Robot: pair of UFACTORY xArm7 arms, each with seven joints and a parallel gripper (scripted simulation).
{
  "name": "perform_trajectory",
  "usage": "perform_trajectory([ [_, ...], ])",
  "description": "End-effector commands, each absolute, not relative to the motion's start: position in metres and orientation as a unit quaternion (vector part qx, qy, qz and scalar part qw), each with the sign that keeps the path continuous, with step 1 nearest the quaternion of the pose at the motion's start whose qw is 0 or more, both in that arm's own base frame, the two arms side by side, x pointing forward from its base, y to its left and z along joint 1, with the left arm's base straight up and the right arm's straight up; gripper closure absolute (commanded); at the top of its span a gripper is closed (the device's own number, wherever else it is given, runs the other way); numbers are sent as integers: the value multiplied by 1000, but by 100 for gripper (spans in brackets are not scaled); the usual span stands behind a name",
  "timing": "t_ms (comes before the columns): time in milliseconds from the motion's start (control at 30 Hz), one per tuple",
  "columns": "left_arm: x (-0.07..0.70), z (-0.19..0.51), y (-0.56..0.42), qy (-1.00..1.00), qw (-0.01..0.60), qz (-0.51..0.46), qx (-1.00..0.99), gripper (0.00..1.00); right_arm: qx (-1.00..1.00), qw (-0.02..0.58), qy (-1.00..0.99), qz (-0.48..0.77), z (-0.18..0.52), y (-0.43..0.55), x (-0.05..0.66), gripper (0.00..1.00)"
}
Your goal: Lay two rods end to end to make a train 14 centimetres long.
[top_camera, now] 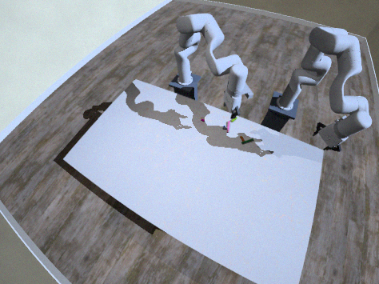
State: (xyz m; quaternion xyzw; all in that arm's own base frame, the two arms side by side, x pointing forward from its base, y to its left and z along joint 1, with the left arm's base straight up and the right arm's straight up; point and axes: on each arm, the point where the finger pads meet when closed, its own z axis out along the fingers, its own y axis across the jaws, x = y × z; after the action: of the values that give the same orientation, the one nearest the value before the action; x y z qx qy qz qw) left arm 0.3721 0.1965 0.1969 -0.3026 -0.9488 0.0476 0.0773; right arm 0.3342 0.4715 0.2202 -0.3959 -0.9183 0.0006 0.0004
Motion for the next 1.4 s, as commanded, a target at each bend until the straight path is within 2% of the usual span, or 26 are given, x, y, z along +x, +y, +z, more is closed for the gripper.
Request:
perform_trajectory([
  [0,367,200,208,-945,71,49,-316,0,-396,0,-918,-3,223,472,335,0],
  [1367,268,218,317,-888,27,52,-455,0,-396,0,-918,-3,223,472,335,0],
])
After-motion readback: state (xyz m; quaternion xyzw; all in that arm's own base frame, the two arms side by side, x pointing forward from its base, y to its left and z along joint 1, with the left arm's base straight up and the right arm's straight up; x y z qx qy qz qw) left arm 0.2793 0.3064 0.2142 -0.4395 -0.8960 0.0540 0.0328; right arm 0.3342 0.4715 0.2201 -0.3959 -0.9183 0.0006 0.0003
